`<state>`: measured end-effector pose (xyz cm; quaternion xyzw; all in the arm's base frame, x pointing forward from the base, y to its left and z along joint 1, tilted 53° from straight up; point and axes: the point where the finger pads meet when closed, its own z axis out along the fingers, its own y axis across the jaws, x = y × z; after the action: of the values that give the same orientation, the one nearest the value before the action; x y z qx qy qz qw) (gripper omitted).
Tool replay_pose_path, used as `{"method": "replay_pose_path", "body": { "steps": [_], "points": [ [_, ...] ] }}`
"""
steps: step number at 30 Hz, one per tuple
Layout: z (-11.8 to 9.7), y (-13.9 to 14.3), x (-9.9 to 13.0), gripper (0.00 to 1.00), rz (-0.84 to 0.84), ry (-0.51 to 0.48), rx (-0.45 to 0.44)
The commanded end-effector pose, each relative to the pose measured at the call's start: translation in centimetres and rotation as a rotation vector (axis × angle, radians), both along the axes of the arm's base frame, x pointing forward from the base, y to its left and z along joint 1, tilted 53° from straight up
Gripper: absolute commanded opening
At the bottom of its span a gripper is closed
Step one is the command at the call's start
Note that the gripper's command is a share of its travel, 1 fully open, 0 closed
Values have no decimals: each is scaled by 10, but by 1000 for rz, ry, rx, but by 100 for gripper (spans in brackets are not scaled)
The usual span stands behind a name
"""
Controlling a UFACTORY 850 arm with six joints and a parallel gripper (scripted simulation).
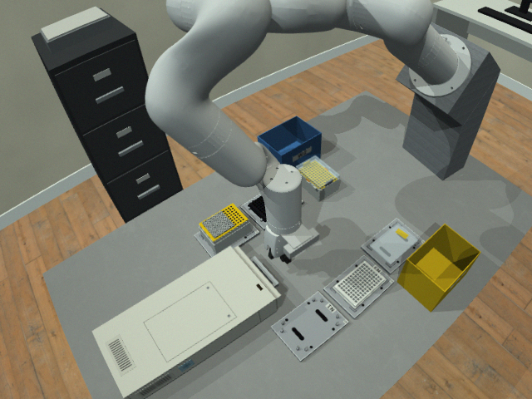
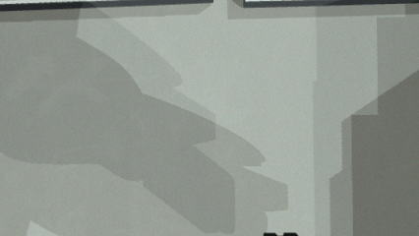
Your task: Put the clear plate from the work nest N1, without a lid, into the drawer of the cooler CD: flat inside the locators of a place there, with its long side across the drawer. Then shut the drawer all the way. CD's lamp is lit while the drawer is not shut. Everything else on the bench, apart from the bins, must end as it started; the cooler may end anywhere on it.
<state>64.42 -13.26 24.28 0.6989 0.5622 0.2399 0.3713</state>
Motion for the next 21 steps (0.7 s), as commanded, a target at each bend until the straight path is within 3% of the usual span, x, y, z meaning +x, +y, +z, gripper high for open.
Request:
{"method": "replay_pose_path", "body": {
  "steps": [1, 21],
  "points": [
    [-2, 0, -2, 0, 0, -1, 0],
    [6, 4, -12, 0, 0, -1, 0]
  ]
}}
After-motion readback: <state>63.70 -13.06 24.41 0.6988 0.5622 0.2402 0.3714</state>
